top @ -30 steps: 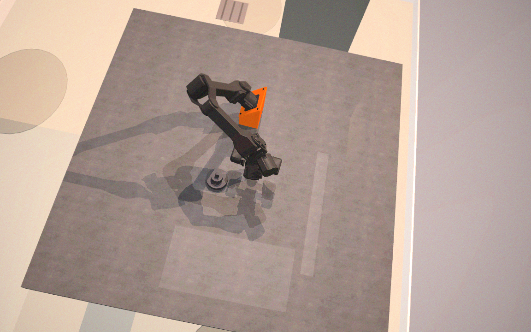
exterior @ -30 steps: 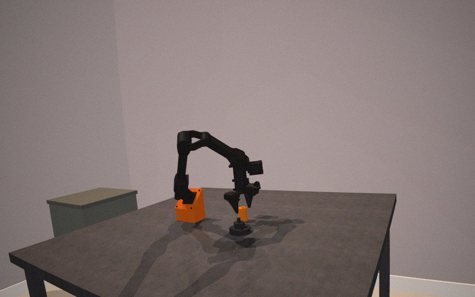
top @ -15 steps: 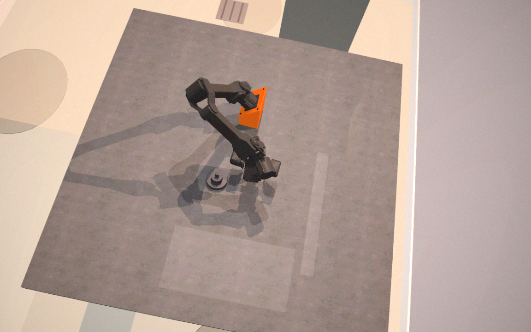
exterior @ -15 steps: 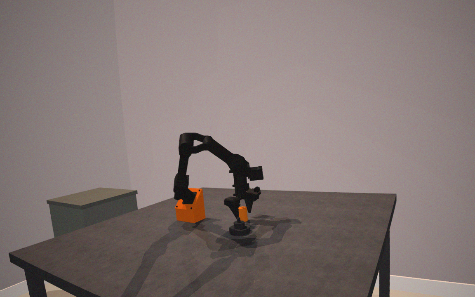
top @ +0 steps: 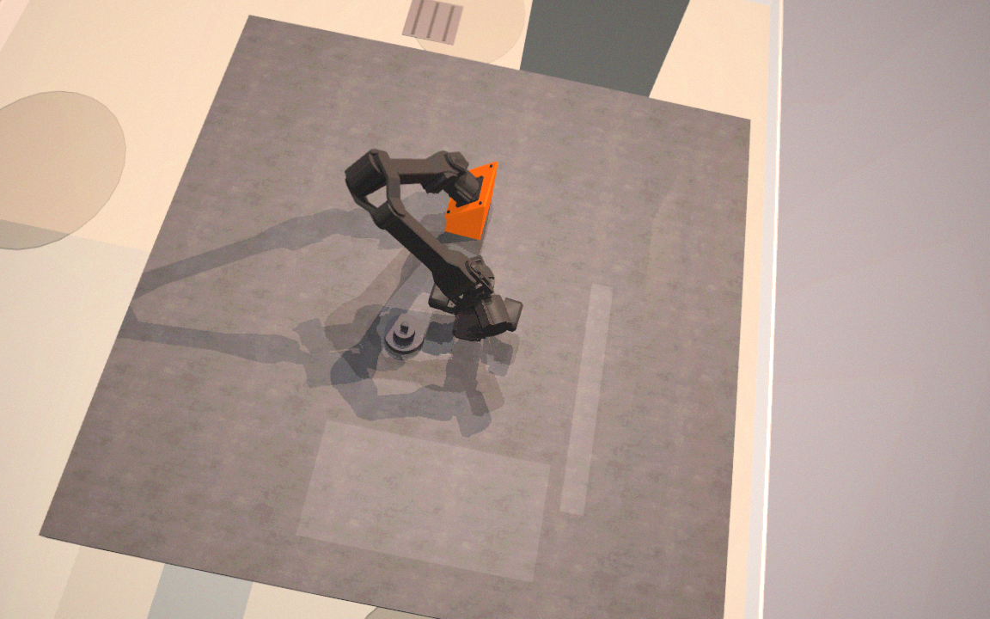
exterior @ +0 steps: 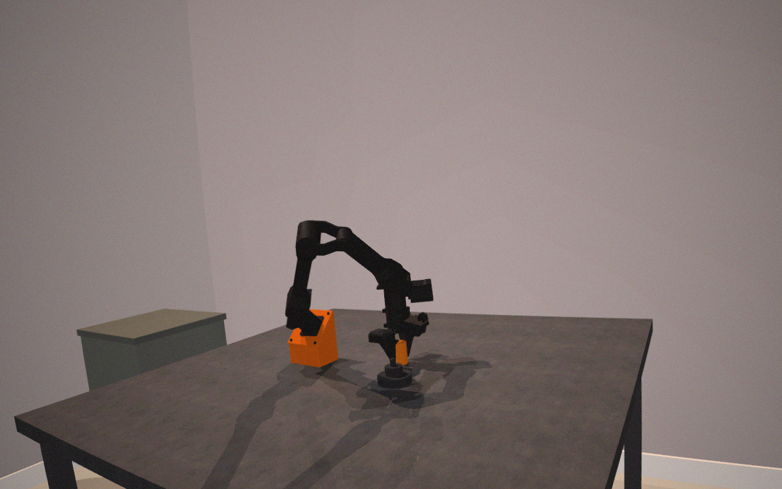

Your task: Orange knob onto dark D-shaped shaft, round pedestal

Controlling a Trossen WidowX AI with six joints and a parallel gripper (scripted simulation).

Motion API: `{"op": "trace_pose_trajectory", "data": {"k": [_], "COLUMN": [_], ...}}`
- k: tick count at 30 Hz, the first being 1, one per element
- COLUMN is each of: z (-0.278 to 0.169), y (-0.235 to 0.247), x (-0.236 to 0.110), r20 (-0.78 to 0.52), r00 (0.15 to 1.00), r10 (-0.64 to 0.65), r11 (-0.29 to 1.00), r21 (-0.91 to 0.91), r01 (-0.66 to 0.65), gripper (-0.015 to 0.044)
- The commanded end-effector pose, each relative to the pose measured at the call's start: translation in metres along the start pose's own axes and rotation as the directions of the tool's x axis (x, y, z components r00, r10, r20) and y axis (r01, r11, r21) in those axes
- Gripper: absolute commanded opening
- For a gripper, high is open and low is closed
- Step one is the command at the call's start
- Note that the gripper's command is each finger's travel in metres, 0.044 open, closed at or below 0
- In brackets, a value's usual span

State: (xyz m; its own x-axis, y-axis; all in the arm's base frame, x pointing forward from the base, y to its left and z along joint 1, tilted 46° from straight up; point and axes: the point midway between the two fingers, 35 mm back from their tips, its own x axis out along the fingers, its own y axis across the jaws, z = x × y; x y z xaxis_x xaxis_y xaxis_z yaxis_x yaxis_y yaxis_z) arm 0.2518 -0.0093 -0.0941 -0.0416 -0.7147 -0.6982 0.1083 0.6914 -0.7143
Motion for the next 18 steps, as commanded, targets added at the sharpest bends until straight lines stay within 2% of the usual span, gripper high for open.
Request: {"op": "trace_pose_trajectory", "data": {"k": [1,2,7,12,18], "z": [0.0,0.0,0.0,0.004,0.009], "y": [0.0,0.0,0.0,-0.001,0.004], "x": [0.001,0.001,0.001,-0.011,-0.031], "r20": [0.002,0.002,0.002,0.036,0.044], "r00": [1.0,1.0,1.0,0.999,0.999], "r10": [-0.003,-0.003,-0.003,0.016,0.027], "r11": [1.0,1.0,1.0,1.0,0.999], "r21": [-0.005,-0.005,-0.005,0.018,0.02], "r01": [0.003,0.003,0.003,-0.017,-0.028], "gripper": [0.0177,0.0151,0.0118,0.0,0.0]}}
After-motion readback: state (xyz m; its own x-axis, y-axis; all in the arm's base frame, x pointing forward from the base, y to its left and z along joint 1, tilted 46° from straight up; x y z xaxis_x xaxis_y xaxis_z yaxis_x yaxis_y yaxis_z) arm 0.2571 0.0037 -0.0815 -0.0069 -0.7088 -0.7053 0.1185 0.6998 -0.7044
